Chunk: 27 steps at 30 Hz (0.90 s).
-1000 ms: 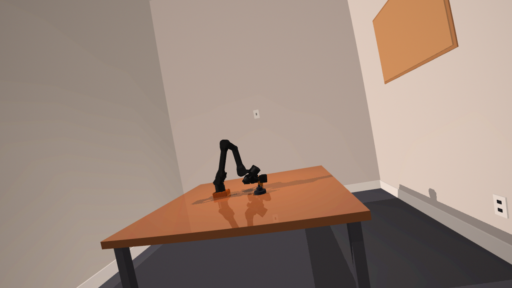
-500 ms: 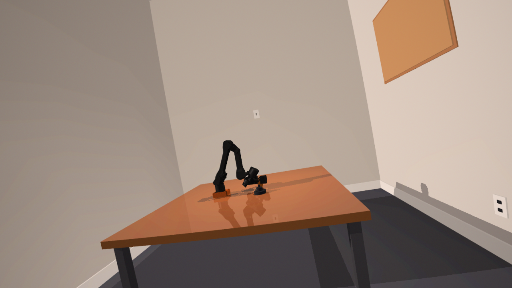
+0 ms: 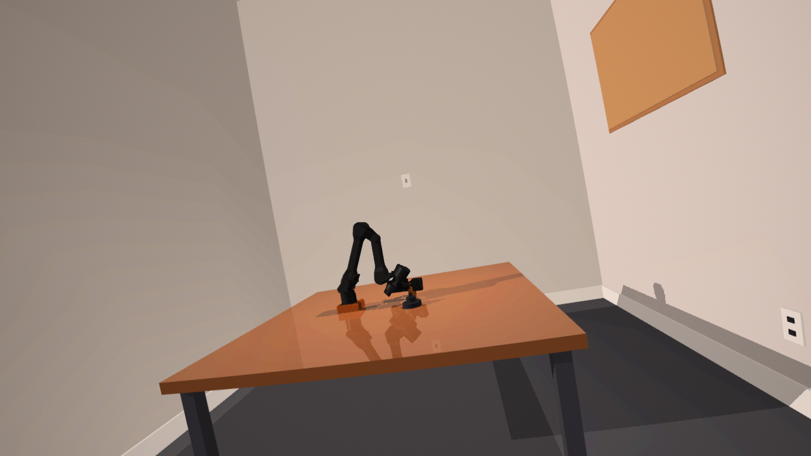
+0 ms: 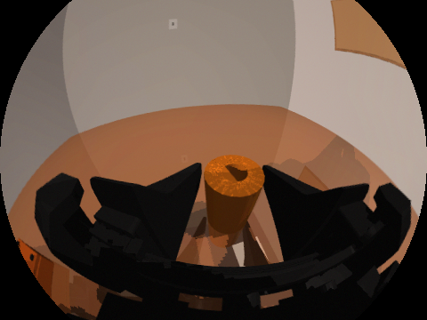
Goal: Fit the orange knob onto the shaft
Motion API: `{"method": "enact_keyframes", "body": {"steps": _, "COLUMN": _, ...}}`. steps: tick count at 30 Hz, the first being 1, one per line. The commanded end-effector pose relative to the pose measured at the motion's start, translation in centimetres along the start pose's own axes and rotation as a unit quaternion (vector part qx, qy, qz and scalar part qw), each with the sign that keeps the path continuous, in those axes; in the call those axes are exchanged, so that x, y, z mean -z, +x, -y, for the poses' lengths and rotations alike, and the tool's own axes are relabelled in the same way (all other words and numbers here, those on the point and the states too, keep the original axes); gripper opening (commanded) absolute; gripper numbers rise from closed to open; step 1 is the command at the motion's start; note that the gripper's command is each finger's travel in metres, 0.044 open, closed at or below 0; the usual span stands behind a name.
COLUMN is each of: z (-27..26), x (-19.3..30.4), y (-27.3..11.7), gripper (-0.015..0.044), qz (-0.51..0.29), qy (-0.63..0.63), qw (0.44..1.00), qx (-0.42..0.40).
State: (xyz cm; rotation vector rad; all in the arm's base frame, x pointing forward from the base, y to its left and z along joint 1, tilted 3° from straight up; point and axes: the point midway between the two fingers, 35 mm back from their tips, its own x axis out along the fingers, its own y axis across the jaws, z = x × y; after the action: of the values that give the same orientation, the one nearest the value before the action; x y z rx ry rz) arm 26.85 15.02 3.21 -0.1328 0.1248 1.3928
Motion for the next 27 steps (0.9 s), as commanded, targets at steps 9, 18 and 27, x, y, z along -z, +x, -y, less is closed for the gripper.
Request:
{"method": "enact_keyframes", "body": {"steps": 9, "z": 0.0, "x": 0.0, "y": 0.0, "gripper": 0.0339, "qz": 0.0, "qy": 0.002, "qw": 1.0, "qx": 0.0}}
{"method": "enact_keyframes", "body": {"steps": 18, "z": 0.0, "x": 0.0, "y": 0.0, "gripper": 0.044, "qz": 0.0, "qy": 0.002, "qw": 1.0, "qx": 0.0}}
{"method": "enact_keyframes", "body": {"steps": 27, "z": 0.6, "x": -5.7, "y": -1.2, "gripper": 0.044, "qz": 0.0, "qy": 0.0, "qw": 1.0, "qx": 0.0}}
